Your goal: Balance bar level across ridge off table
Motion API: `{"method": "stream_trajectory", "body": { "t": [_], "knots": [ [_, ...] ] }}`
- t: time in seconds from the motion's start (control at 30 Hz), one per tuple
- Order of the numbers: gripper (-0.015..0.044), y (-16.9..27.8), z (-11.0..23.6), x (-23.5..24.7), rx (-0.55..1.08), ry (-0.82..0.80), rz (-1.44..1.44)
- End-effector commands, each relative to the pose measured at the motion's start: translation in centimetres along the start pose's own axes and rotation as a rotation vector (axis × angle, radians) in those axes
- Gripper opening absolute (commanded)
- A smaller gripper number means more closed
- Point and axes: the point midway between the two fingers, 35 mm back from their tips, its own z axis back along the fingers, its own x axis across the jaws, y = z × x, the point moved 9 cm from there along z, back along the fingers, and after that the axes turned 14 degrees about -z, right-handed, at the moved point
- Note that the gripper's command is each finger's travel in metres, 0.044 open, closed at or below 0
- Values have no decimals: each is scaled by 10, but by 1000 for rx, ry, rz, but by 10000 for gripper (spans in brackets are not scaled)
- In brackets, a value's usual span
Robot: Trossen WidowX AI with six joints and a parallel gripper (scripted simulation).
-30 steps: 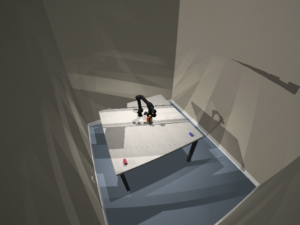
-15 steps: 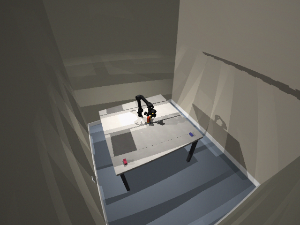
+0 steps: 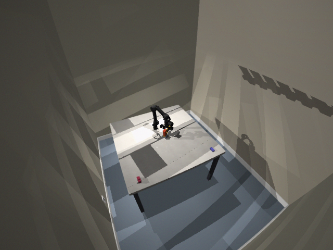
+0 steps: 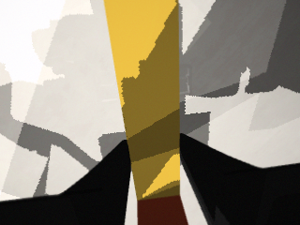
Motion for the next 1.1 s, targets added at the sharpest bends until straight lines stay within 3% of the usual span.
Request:
{"method": "stream_trajectory", "body": {
  "t": [0.0,1.07],
  "knots": [
    [0,0,1,0,0,8,5],
    [0,0,-2,0,0,8,5]
  ]
}}
